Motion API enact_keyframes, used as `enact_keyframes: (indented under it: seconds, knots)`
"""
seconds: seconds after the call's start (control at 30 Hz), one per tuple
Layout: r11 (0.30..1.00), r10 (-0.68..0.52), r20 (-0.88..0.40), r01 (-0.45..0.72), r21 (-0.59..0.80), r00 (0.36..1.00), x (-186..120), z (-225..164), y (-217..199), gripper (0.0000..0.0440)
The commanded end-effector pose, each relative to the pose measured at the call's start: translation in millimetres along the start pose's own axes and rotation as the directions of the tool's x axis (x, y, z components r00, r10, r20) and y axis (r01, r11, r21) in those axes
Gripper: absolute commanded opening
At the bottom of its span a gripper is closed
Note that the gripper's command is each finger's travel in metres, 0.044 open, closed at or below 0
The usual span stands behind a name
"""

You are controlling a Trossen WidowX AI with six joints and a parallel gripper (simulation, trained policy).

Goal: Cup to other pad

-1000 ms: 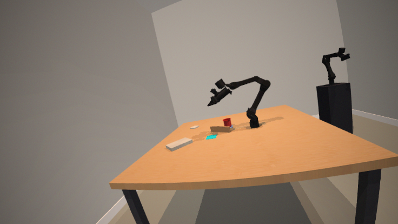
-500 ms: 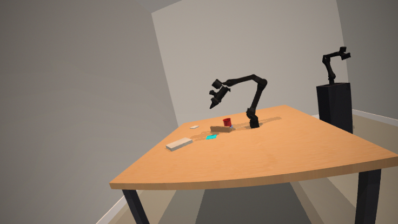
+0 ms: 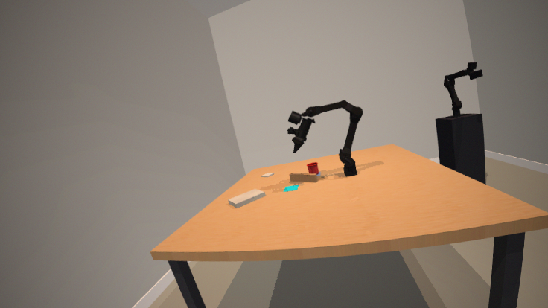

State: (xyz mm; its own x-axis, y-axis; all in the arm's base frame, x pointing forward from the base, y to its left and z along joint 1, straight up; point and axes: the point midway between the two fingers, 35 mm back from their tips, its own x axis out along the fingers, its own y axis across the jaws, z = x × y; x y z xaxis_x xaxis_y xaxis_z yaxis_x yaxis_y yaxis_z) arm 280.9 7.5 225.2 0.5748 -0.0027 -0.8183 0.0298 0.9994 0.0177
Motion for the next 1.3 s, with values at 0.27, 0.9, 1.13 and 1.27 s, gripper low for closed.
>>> enact_keyframes:
  seconds: [0.27, 0.9, 1.13, 1.27]
  knots:
    - [0.998, -0.036, -0.208, 0.026, -0.053, 0.977, 0.2, -20.2, -9.5, 0.0107]
    - [0.993, -0.072, -0.472, 0.017, -0.120, 0.879, 1.6, -50.6, -31.6, 0.0133]
    - [0.992, -0.080, -0.530, 0.013, -0.128, 0.844, 6.1, -57.8, -41.1, 0.0139]
    - [0.991, -0.083, -0.550, 0.013, -0.131, 0.831, 10.8, -61.4, -46.5, 0.0145]
